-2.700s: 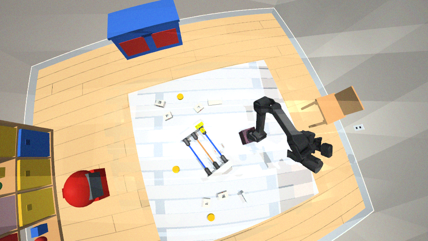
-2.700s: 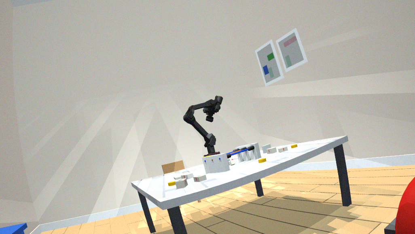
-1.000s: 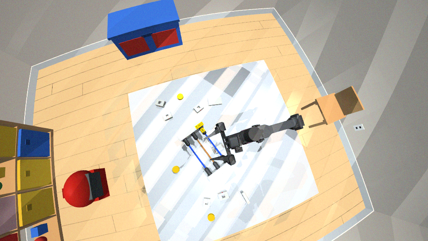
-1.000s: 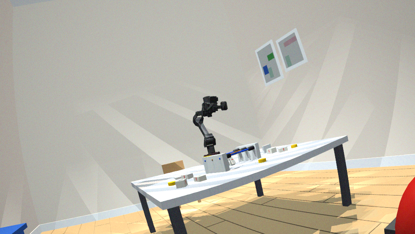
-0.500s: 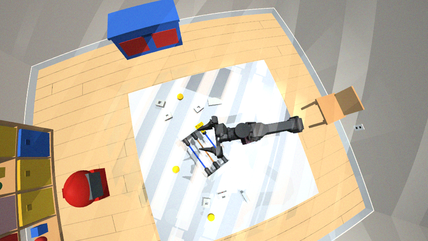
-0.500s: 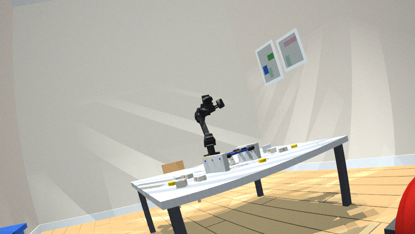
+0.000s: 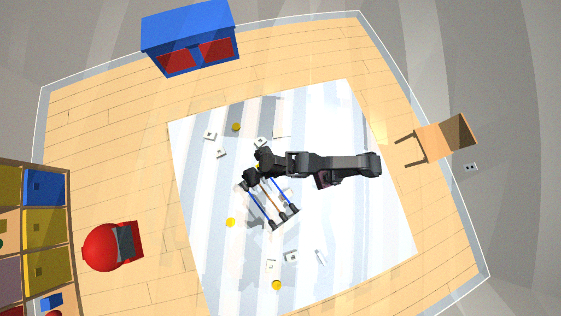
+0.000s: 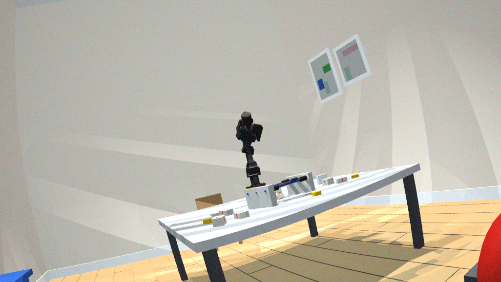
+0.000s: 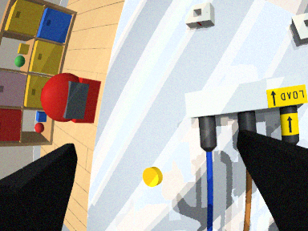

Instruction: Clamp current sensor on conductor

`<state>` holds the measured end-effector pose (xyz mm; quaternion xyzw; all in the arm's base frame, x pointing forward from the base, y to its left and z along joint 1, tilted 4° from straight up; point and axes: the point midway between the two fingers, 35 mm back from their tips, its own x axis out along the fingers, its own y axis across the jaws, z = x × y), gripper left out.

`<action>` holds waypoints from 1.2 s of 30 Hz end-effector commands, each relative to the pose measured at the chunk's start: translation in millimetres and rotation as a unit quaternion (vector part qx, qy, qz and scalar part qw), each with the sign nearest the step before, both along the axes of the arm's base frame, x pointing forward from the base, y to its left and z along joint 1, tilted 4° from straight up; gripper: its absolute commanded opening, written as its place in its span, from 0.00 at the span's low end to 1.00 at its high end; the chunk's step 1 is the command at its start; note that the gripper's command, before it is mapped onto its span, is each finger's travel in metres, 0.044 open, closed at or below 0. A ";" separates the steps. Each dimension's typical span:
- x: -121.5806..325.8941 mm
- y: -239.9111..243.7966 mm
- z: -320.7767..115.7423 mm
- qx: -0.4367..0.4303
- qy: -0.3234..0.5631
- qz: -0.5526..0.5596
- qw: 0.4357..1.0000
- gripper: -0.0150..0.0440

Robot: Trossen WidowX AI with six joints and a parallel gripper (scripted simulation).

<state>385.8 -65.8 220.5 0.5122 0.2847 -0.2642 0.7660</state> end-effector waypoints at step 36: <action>-25.5 -71.5 -72.8 0.285 0.265 -0.598 0.700 1.00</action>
